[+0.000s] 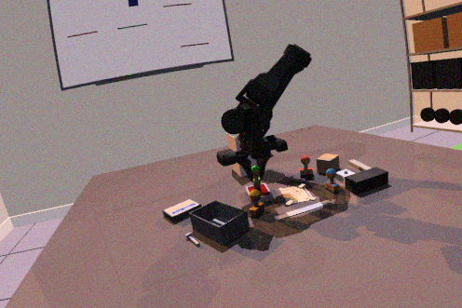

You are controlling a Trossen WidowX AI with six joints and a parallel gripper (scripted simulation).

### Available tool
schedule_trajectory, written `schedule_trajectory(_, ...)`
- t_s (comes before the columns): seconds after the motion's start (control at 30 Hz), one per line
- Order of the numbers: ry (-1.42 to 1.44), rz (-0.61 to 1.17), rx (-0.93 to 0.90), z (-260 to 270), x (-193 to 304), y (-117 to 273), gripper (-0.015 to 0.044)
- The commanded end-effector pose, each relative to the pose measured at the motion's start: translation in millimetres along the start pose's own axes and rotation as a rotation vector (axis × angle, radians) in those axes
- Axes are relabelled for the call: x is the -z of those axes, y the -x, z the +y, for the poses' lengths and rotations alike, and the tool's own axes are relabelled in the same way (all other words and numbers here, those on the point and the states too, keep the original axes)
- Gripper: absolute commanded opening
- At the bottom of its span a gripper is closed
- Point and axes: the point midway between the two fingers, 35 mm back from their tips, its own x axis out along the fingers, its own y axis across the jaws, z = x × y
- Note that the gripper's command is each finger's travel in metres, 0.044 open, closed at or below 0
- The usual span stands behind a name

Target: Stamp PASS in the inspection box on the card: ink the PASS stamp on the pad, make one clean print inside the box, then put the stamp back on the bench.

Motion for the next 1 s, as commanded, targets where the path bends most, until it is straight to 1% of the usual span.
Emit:
schedule_trajectory(0.0,-0.003,-0.004,-0.002,0.0,-0.1,-1.9,0.0000)
schedule_trajectory(0.97,0.001,-0.004,-0.004,0.5,0.3,-12.1,0.0000)
